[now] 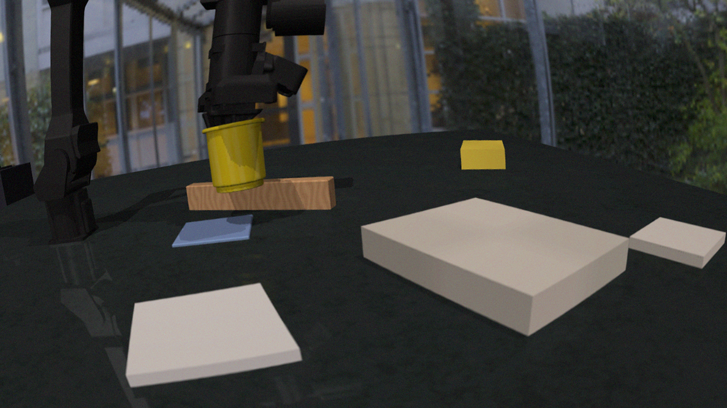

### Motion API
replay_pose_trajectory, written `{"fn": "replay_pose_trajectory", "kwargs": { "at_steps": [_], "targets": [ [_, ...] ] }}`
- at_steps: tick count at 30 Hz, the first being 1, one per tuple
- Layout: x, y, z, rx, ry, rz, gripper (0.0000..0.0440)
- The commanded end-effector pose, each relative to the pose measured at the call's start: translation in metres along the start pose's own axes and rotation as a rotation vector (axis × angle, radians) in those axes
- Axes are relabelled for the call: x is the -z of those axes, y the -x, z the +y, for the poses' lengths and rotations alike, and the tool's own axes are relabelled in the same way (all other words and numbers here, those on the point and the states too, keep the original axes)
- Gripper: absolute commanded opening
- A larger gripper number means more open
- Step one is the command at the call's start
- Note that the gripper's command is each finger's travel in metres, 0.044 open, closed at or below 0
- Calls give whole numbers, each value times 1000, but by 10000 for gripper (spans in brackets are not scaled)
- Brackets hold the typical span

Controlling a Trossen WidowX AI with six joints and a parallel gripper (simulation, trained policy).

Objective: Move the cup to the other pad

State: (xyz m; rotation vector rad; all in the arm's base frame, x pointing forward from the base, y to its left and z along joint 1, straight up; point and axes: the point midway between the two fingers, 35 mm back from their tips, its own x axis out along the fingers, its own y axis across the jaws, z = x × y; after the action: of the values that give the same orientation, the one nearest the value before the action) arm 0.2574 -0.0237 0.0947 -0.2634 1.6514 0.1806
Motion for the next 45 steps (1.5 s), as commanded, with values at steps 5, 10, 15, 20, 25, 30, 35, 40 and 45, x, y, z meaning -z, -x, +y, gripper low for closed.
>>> {"fn": "replay_pose_trajectory", "kwargs": {
  "at_steps": [5,10,15,20,25,30,35,40,45],
  "targets": [
    [-15,24,10,11,33,-59,24],
    [-26,34,20,18,53,-93,16],
    [-38,42,32,24,72,-128,9],
    [-50,47,45,30,90,-164,3],
    [-62,50,60,33,107,-196,0],
    [-72,50,77,33,124,-224,0],
    [-81,49,95,31,139,-247,0],
    [-89,45,114,27,153,-265,0],
    [-94,37,131,25,161,-276,0]
  ]
}}
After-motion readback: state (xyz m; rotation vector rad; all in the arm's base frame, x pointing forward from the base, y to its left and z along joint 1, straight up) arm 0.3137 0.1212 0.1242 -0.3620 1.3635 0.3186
